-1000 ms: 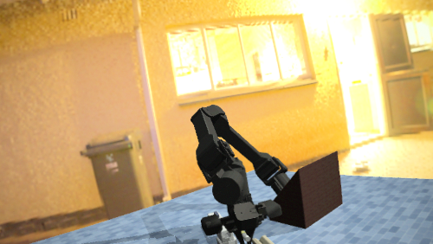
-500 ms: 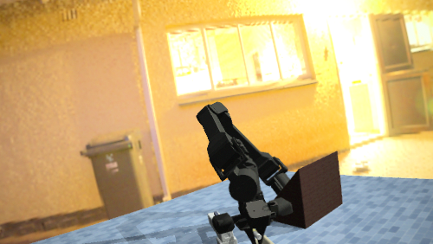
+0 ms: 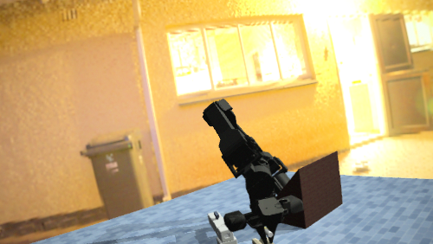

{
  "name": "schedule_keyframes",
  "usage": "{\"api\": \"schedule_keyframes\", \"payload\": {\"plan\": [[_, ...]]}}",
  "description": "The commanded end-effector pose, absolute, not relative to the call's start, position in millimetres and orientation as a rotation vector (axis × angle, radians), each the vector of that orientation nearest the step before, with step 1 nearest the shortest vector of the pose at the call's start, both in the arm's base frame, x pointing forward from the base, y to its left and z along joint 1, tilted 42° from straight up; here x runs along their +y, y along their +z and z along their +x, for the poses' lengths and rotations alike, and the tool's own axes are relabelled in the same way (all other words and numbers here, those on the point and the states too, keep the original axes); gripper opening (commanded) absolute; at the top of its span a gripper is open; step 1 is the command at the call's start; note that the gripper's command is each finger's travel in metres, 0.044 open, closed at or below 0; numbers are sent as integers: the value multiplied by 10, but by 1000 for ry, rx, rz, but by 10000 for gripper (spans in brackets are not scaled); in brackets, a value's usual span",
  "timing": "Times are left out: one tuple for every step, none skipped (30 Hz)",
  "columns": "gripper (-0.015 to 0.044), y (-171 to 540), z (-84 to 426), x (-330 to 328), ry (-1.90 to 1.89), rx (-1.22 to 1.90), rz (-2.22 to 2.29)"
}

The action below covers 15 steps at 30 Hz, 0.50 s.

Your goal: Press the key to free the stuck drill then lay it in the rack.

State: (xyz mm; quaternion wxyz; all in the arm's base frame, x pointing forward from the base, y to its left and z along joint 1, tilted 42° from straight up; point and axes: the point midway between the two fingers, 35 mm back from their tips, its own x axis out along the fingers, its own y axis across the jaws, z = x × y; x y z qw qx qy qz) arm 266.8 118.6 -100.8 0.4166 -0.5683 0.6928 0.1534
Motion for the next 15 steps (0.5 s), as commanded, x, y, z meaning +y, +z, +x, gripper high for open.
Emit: {"api": "schedule_keyframes", "payload": {"plan": [[0,-1046,2653,1171,382,1740,-1420],[0,-1067,2653,1154,381,1740,-1420],[0,-1092,2653,1134,381,1740,-1420],[0,-1108,2653,1122,381,1740,-1420],[0,-1123,2653,1111,381,1740,-1420],[0,-1138,2652,1099,381,1740,-1420],[0,-1154,2650,1085,381,1740,-1420],[0,-1172,2648,1070,381,1740,-1420],[0,-1189,2645,1055,381,1740,-1420],[0,-1206,2643,1041,381,1740,-1420],[0,-1205,2644,1041,381,1740,-1420],[0,-1207,2644,1040,381,1740,-1420],[0,-1211,2644,1036,381,1740,-1420],[0,-1216,2643,1031,381,1740,-1420],[0,-1223,2643,1024,381,1740,-1420]]}}
